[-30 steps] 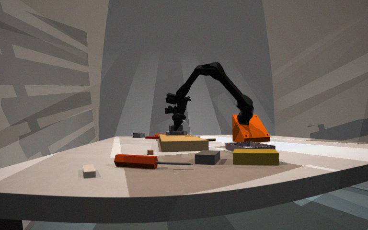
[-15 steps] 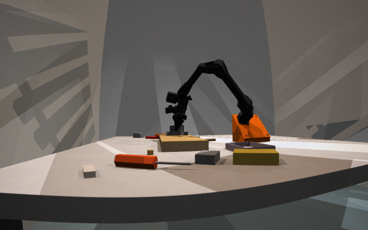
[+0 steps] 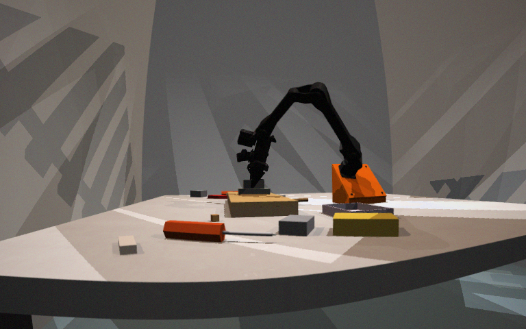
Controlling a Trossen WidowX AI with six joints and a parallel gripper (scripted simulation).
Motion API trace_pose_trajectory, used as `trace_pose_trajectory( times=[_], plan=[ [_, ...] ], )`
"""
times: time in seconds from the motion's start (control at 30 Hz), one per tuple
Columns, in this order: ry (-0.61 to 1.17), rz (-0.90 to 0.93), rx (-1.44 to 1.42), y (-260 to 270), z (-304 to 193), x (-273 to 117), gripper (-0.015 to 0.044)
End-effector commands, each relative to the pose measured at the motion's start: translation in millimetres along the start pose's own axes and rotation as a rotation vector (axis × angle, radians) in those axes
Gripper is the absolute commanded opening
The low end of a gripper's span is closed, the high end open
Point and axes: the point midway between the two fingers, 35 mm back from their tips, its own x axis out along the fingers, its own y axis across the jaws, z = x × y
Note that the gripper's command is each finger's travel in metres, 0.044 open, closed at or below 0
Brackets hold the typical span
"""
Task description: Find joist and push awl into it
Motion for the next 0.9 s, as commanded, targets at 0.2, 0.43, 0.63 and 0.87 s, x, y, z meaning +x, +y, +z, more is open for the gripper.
trace_pose_trajectory(
  times=[0.2, 0.43, 0.63, 0.87],
  plan=[
    [0.0, 0.007, -0.005, 25.7, 0.5, 0.6, 0.0],
    [0.001, 0.008, -0.005, 41.2, 0.4, 0.6, 0.0],
    [0.001, 0.009, -0.004, 54.5, 0.4, 0.6, 0.0],
    [0.001, 0.01, -0.004, 70.0, 0.4, 0.6, 0.0]
  ],
)
